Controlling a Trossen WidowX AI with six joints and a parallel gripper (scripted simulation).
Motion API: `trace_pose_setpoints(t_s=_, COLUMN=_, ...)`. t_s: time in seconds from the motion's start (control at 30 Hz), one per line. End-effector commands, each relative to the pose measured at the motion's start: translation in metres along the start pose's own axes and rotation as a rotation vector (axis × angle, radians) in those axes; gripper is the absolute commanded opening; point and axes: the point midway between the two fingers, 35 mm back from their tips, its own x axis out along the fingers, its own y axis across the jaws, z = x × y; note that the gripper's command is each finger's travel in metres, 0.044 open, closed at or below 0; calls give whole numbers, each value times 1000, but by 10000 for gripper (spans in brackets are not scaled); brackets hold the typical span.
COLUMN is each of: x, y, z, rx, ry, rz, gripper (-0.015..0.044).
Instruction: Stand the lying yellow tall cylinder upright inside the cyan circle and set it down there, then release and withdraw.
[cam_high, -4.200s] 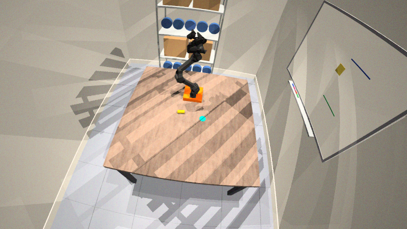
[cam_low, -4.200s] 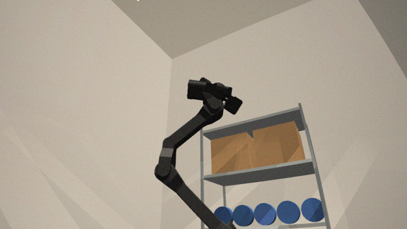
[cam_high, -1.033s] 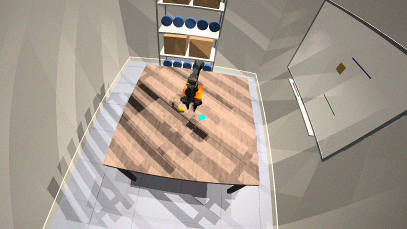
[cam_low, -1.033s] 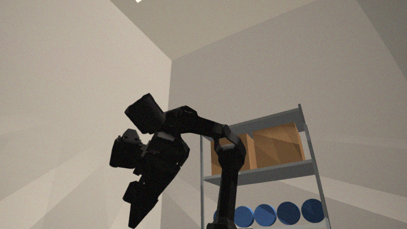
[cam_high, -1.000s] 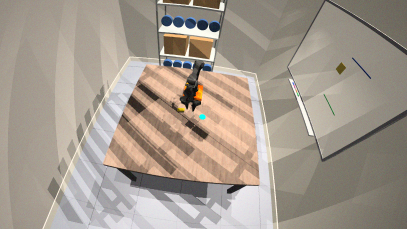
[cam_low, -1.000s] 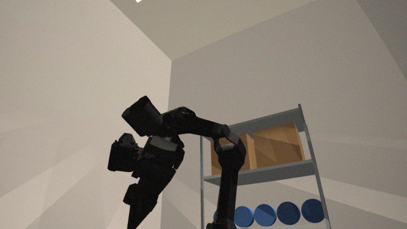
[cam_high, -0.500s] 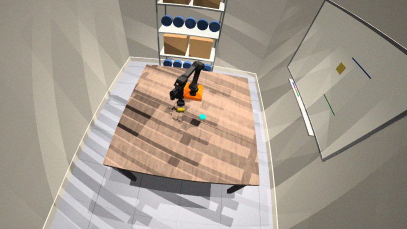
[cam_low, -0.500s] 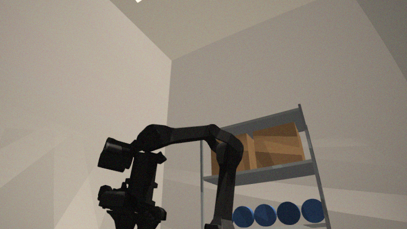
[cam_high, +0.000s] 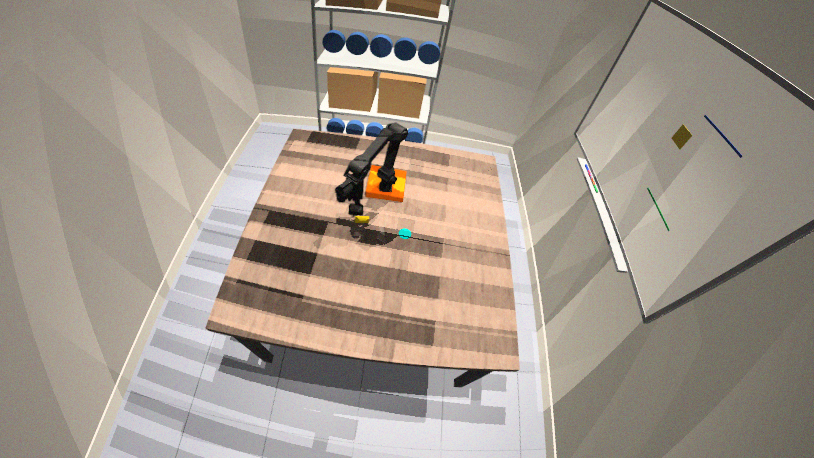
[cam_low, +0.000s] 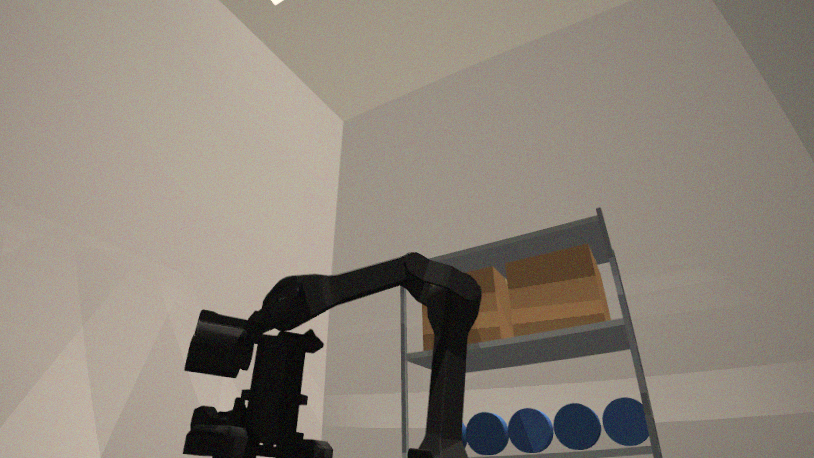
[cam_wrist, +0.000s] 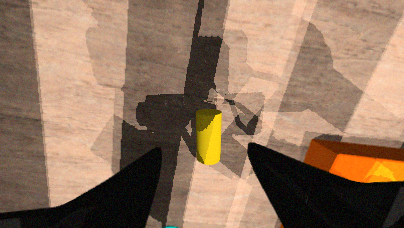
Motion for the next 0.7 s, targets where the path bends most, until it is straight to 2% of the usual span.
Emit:
trace_pose_setpoints(t_s=0.0, x=48, y=-5, z=-3, rx=7, ry=19, rz=-31, gripper=309)
trace_pose_setpoints(t_s=0.13, x=83, y=-11, z=-8, rx=7, ry=20, rz=-31, gripper=309)
trace_pose_setpoints(t_s=0.27, x=85, y=-11, z=-8, rx=7, ry=20, rz=-31, gripper=309)
trace_pose_setpoints(t_s=0.53, x=85, y=-11, z=-8, rx=7, ry=20, rz=-31, gripper=105)
trace_pose_setpoints(t_s=0.67, x=85, y=-11, z=-8, rx=7, ry=20, rz=-31, gripper=105)
